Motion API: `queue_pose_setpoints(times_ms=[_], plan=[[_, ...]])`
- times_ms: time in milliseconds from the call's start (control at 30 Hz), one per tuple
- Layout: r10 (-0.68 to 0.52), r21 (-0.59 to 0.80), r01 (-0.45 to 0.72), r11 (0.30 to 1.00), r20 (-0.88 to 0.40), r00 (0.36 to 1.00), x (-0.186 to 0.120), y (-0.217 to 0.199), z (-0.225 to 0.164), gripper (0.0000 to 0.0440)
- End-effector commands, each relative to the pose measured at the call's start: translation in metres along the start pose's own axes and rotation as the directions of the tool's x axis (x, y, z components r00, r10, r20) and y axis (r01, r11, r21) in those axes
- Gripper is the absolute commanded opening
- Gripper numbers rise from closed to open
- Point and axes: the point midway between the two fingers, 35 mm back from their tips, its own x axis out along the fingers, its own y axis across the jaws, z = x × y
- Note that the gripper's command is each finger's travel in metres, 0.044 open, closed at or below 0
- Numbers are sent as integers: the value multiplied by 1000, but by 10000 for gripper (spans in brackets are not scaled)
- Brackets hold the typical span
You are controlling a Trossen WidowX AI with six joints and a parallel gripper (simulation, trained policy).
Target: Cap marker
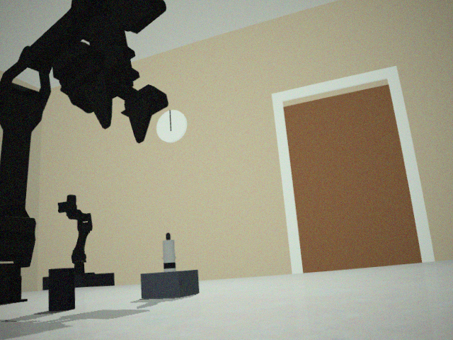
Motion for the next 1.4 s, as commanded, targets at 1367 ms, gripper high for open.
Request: queue_pose_setpoints(times_ms=[1367], plan=[[-88, 106, 56, 993, 337, 937, 87, 54, 34, 318]])
